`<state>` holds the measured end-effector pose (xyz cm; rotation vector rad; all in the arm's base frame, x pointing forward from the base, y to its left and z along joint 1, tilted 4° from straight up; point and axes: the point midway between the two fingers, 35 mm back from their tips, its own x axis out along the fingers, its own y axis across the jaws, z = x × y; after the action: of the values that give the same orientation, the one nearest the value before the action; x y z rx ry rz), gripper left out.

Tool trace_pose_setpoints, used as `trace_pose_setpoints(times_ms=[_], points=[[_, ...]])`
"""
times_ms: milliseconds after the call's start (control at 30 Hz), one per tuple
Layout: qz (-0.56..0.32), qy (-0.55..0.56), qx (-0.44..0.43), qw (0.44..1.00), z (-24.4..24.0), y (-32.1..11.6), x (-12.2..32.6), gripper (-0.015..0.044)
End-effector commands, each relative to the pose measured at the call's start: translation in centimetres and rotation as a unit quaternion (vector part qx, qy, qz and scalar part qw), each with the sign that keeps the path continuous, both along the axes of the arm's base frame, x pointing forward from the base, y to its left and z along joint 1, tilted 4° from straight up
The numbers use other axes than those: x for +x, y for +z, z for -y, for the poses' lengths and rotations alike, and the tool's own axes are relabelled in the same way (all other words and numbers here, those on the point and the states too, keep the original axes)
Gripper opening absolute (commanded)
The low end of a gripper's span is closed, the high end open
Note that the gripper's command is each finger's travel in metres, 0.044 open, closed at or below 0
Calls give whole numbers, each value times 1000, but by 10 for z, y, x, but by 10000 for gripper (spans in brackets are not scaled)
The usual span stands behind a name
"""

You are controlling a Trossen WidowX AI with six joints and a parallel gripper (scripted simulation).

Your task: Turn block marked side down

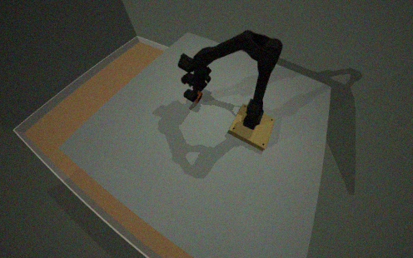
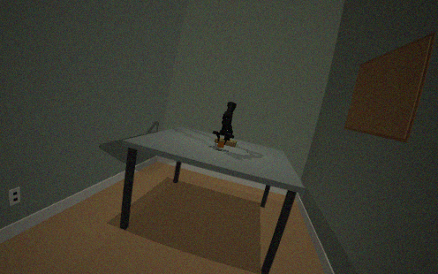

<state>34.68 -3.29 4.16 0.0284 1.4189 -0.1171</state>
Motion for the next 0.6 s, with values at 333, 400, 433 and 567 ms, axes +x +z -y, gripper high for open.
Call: trace_pose_setpoints(times_ms=[333,400,433,567], points=[[111,9,-11,994,0,1,-1,0],[127,10,-12,992,0,1,-2,0],[134,10,-13,991,0,1,-3,0],[165,12,-16,986,-1,2,-5,0]])
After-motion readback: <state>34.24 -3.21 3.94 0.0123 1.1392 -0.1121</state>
